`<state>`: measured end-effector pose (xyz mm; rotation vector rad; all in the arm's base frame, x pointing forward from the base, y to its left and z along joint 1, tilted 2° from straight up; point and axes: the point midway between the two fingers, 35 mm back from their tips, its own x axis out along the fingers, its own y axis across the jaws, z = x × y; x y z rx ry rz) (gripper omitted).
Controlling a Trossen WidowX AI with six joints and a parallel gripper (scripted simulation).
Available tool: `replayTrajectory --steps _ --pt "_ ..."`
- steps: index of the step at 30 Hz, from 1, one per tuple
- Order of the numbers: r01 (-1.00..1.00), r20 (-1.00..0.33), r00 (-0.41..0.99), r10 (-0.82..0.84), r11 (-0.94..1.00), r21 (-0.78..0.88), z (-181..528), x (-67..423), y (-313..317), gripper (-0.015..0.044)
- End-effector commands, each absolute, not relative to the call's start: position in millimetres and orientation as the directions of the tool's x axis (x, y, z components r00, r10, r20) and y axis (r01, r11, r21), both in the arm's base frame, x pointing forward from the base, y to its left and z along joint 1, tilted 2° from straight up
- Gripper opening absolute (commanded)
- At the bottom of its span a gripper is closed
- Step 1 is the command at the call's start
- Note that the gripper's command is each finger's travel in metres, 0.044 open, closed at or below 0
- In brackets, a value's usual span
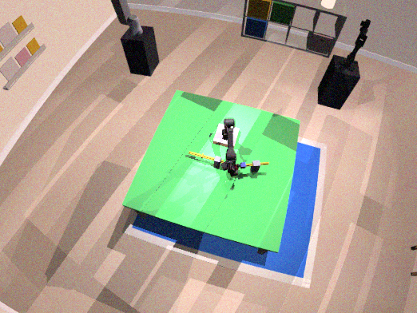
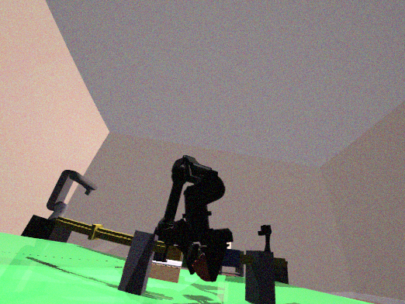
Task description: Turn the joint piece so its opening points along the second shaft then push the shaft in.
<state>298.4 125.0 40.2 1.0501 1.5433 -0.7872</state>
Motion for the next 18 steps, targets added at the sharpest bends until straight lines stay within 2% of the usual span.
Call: replayTrajectory --steps 1,15,18 --pt "0.919 -0.973 -0.059 0.222 0.394 0.034 34 297 128 0.044" --pt "0.919 -0.973 -0.059 0.222 0.394 0.034 14 295 133 0.044" --pt "0.919 -0.973 -0.059 0.222 0.394 0.034 14 295 133 0.0361"
